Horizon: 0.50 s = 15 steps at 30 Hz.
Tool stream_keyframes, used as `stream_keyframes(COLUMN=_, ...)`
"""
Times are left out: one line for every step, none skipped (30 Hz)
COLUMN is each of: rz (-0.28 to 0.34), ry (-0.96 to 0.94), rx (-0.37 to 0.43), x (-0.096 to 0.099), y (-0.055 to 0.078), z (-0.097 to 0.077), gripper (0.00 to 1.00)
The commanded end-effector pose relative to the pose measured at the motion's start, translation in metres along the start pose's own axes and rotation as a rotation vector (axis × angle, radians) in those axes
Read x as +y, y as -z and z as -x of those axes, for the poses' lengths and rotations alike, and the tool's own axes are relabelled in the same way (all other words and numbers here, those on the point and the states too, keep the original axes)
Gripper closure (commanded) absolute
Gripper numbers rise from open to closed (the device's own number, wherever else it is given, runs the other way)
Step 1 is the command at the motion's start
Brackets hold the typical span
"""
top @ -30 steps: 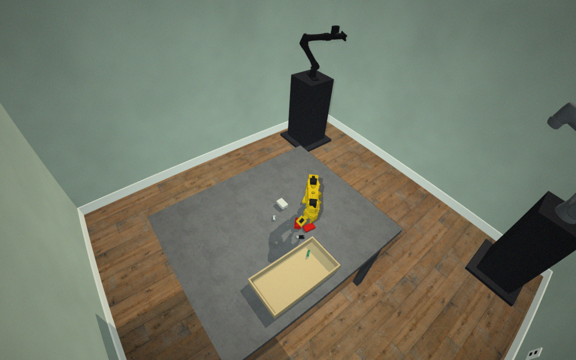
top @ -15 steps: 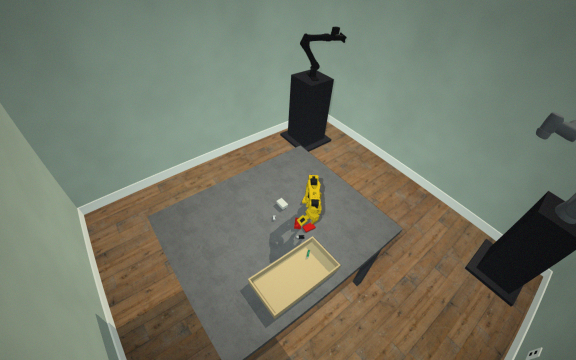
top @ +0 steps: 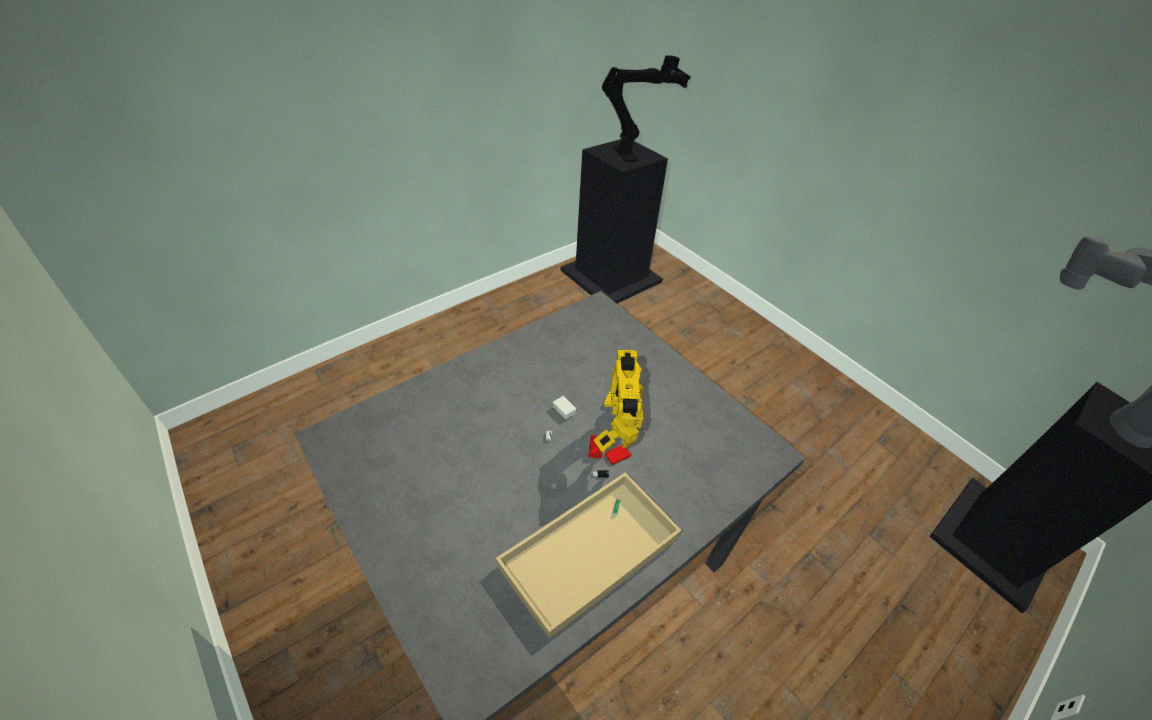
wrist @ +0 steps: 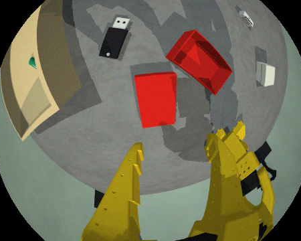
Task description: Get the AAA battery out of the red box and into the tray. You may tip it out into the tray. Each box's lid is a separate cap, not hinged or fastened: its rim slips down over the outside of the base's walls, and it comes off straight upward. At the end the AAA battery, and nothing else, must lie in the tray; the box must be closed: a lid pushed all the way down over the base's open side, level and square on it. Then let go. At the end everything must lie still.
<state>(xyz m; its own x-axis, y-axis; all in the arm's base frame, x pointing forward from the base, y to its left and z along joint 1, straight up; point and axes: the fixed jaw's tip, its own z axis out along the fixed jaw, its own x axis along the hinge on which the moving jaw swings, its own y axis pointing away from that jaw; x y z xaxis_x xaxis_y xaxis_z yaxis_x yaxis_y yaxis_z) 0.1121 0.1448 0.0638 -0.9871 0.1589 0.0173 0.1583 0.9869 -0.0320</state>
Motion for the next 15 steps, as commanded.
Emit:
stream_keyframes(rz=0.032, ry=-0.001, rx=-0.017, x=0.0053, y=0.0057, z=0.0017, gripper=0.71)
stream_keyframes(rz=0.032, ry=-0.001, rx=-0.017, x=0.0053, y=0.0057, z=0.0017, gripper=0.71)
stream_keyframes(rz=0.032, ry=-0.001, rx=-0.017, x=0.0053, y=0.0057, z=0.0017, gripper=0.71)
stream_keyframes(rz=0.032, ry=-0.001, rx=-0.017, x=0.0053, y=0.0057, z=0.0017, gripper=0.71)
stream_keyframes(rz=0.032, ry=-0.001, rx=-0.017, x=0.0053, y=0.0057, z=0.0017, gripper=0.71)
stream_keyframes(rz=0.032, ry=-0.001, rx=-0.017, x=0.0053, y=0.0057, z=0.0017, gripper=0.71)
stream_keyframes(rz=0.032, ry=-0.001, rx=-0.017, x=0.0053, y=0.0057, z=0.0017, gripper=0.71)
stream_keyframes(rz=0.032, ry=-0.001, rx=-0.017, x=0.0054, y=0.0057, z=0.0017, gripper=0.71)
stream_keyframes(rz=0.032, ry=-0.001, rx=-0.017, x=0.0055, y=0.0058, z=0.0016, gripper=0.71)
stream_keyframes(rz=0.032, ry=-0.001, rx=-0.017, x=0.0058, y=0.0060, z=0.0016, gripper=0.71)
stream_keyframes(rz=0.032, ry=-0.001, rx=-0.017, x=0.0062, y=0.0062, z=0.0016, gripper=0.71)
stream_keyframes(rz=0.032, ry=-0.001, rx=-0.017, x=0.0067, y=0.0064, z=0.0015, gripper=0.71)
stream_keyframes(rz=0.032, ry=-0.001, rx=-0.017, x=0.0073, y=0.0067, z=0.0014, gripper=0.71)
stream_keyframes(rz=0.032, ry=-0.001, rx=-0.017, x=0.0079, y=0.0070, z=0.0014, gripper=0.71)
stream_keyframes(rz=0.032, ry=-0.001, rx=-0.017, x=0.0084, y=0.0073, z=0.0013, gripper=0.71)
